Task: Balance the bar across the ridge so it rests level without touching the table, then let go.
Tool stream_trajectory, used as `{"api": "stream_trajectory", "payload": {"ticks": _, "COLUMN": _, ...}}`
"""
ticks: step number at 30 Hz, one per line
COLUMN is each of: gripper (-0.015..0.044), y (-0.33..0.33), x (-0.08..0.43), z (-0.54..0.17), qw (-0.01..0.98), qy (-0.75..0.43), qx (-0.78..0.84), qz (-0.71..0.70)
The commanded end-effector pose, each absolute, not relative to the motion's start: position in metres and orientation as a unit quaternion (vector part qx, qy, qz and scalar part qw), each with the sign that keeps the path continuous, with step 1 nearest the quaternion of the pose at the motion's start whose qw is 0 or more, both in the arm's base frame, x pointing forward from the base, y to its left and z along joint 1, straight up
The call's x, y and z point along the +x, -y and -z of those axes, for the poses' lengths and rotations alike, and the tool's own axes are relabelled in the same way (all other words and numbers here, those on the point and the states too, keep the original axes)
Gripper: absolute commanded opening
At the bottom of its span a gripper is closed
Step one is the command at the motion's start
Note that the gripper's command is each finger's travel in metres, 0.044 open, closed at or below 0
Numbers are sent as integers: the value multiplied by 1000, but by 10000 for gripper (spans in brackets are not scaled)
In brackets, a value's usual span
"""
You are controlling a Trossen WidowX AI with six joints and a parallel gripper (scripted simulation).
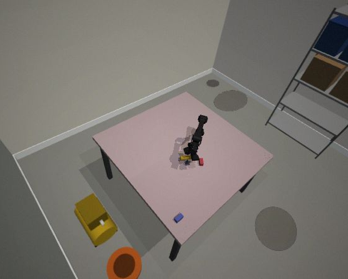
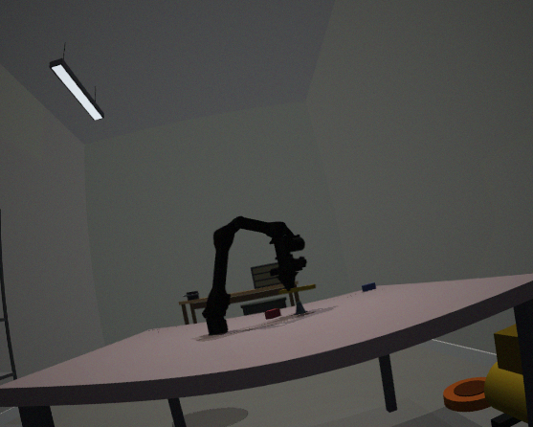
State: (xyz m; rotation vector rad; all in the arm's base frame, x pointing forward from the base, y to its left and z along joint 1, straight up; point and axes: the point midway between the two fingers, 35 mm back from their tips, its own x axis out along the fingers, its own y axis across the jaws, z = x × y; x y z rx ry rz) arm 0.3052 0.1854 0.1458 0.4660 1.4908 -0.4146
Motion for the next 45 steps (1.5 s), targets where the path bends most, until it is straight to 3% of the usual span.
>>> {"api": "stream_trajectory", "payload": {"ticks": 1, "gripper": 0, "y": -185, "x": 303, "z": -136, "qw": 687, "qy": -672, "qx": 205, "qz": 188}}
{"api": "stream_trajectory", "payload": {"ticks": 45, "gripper": 0, "y": -183, "x": 303, "z": -111, "qw": 687, "qy": -672, "qx": 204, "qz": 188}}
